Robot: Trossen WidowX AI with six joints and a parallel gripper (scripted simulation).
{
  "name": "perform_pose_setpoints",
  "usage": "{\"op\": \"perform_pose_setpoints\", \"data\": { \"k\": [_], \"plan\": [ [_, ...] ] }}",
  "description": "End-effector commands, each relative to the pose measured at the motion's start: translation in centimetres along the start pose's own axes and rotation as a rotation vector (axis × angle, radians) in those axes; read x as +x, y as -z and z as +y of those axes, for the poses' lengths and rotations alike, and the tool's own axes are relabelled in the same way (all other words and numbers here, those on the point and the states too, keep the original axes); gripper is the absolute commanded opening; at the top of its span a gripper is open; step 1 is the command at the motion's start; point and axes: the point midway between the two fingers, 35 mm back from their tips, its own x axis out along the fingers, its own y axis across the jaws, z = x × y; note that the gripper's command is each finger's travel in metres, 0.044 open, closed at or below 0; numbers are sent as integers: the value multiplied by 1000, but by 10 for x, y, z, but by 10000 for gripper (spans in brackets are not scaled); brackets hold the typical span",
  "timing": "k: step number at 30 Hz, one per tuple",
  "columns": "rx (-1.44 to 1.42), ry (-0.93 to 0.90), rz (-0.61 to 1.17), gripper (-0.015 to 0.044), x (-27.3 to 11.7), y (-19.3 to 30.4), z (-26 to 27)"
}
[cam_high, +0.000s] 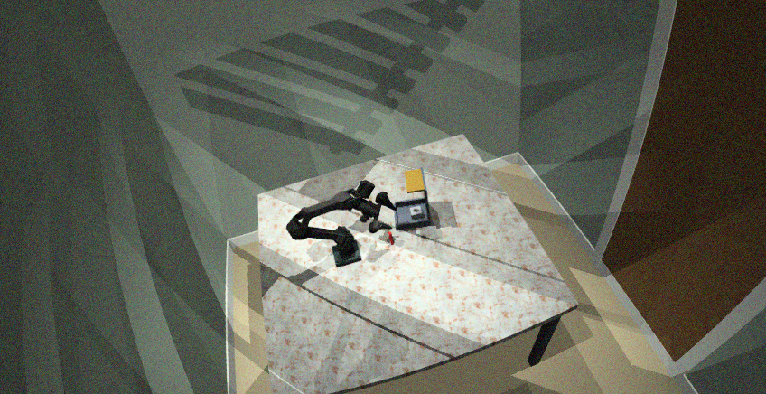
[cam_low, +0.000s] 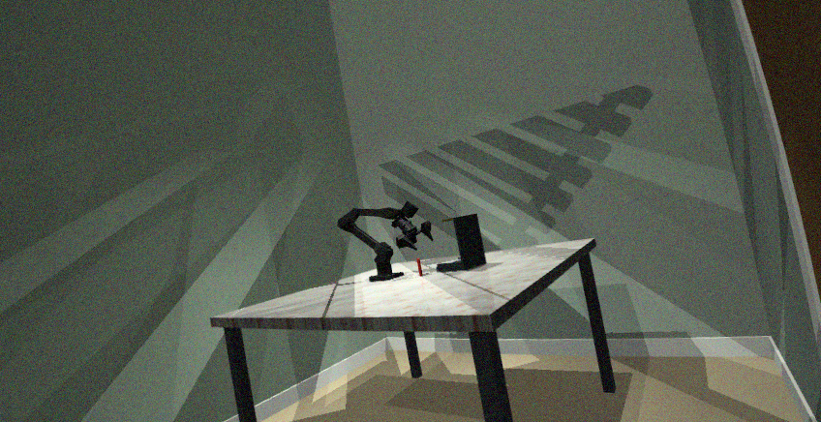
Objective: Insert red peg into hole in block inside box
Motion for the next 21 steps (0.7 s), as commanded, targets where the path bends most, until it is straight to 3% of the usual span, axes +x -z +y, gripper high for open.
{"op": "perform_pose_setpoints", "data": {
  "k": [1, 15, 21],
  "plan": [
    [-110, -20, 19, 440, 2, -2, 12],
    [-324, -59, 45, 440, 6, -7, 34],
    [-324, -59, 45, 282, 10, -3, 35]
  ]
}}
